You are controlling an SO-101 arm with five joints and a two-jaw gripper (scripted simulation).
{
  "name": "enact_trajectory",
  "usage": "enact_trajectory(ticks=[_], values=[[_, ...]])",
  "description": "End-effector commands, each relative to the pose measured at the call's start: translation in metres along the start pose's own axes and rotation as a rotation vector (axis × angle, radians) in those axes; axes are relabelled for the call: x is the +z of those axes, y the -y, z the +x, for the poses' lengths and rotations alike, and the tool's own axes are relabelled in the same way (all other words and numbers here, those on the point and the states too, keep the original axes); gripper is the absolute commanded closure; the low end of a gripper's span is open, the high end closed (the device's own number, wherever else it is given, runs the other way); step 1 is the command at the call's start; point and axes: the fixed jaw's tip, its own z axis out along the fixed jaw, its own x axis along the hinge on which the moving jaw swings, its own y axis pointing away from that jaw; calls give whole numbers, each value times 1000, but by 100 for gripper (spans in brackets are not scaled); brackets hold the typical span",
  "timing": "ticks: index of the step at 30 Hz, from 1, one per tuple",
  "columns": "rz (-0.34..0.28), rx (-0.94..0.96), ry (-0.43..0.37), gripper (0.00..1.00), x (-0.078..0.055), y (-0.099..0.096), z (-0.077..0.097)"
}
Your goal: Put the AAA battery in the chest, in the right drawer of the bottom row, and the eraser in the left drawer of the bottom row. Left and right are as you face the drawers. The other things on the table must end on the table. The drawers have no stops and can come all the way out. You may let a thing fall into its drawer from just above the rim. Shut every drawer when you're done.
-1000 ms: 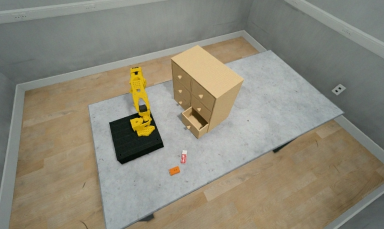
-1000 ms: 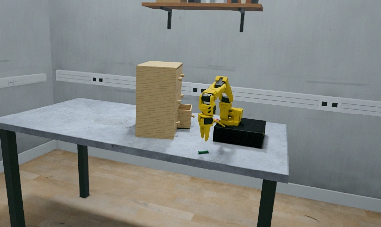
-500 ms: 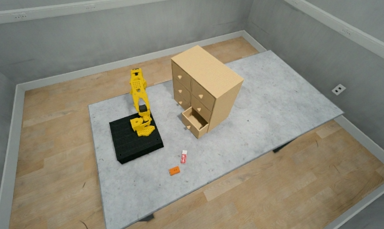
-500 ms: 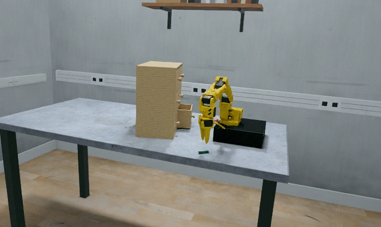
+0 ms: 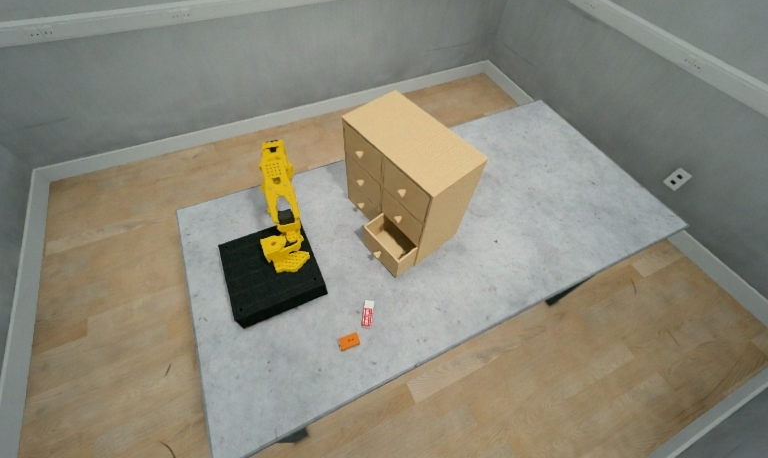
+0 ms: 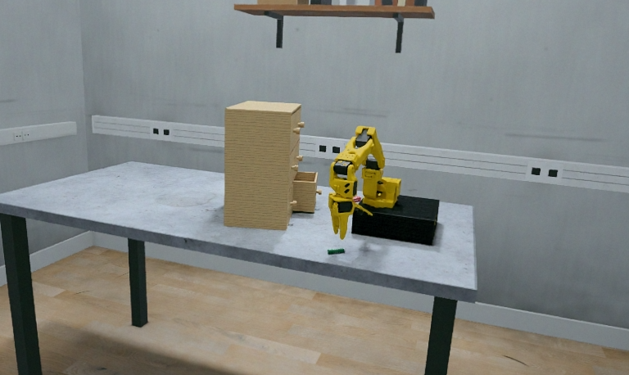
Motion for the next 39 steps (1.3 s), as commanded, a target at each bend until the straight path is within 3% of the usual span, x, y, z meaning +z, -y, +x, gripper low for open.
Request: enact_trajectory(ticks=[1, 10, 15, 27, 31, 39], values=[[0, -7, 2, 81, 1, 0, -3], [0, -7, 3, 81, 1, 0, -3], [0, -7, 2, 81, 17, 2, 0], [0, -7, 2, 81, 17, 2, 0], [0, -7, 2, 81, 30, 3, 2], [0, -7, 2, 81, 30, 3, 2]])
